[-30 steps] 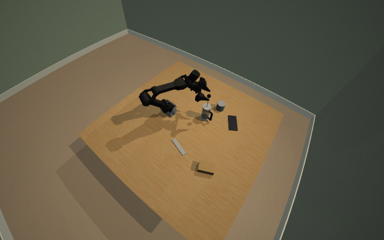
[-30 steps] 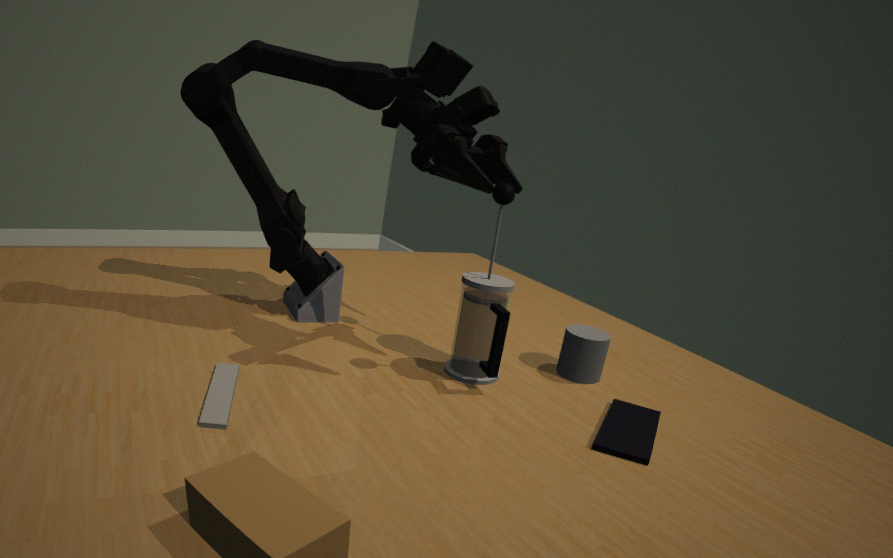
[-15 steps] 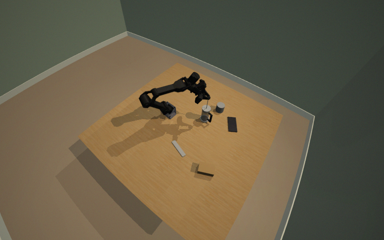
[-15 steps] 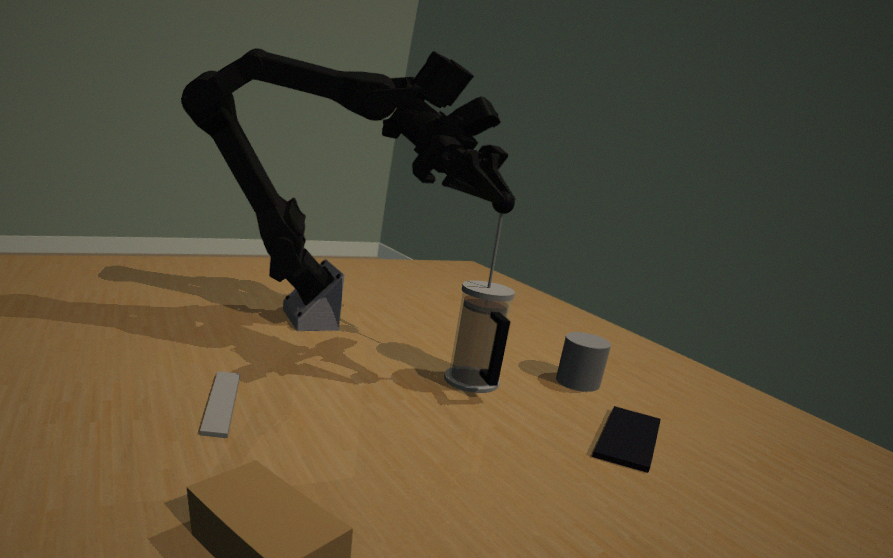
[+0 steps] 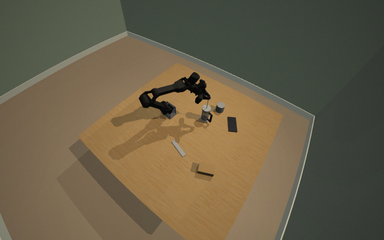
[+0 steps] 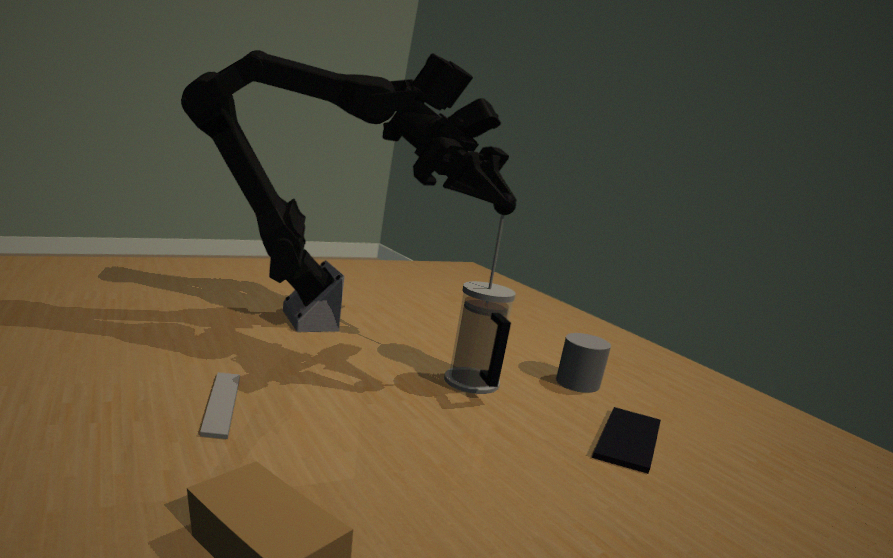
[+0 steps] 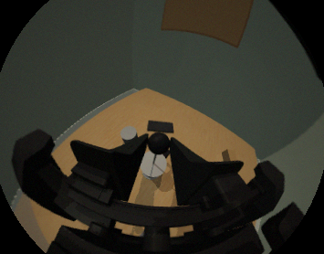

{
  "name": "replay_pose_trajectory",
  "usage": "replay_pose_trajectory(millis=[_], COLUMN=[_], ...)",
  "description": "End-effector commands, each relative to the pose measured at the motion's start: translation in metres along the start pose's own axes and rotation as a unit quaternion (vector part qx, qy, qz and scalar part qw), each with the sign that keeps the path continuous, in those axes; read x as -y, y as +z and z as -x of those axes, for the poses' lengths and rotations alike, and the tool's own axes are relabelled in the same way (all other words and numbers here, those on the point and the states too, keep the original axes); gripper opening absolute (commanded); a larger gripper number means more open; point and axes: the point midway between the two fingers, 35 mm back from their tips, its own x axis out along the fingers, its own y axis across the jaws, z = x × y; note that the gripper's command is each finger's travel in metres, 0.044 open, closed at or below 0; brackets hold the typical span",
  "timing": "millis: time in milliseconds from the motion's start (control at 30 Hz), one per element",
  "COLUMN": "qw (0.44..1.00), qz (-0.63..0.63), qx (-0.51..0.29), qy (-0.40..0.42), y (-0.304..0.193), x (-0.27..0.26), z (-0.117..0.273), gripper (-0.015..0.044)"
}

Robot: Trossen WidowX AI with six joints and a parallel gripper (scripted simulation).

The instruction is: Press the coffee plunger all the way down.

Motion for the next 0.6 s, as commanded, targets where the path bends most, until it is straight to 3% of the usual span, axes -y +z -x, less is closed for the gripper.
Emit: replay_pose_trajectory(millis=[0, 567], qw=[1.000, 1.000], qz=[0.001, 0.001], qx=[-0.006, -0.006], qy=[0.001, 0.001], y=[-0.009, -0.031], x=[0.000, -0.002], z=[-0.006, -0.024], gripper=[0.0119, 0.0119])
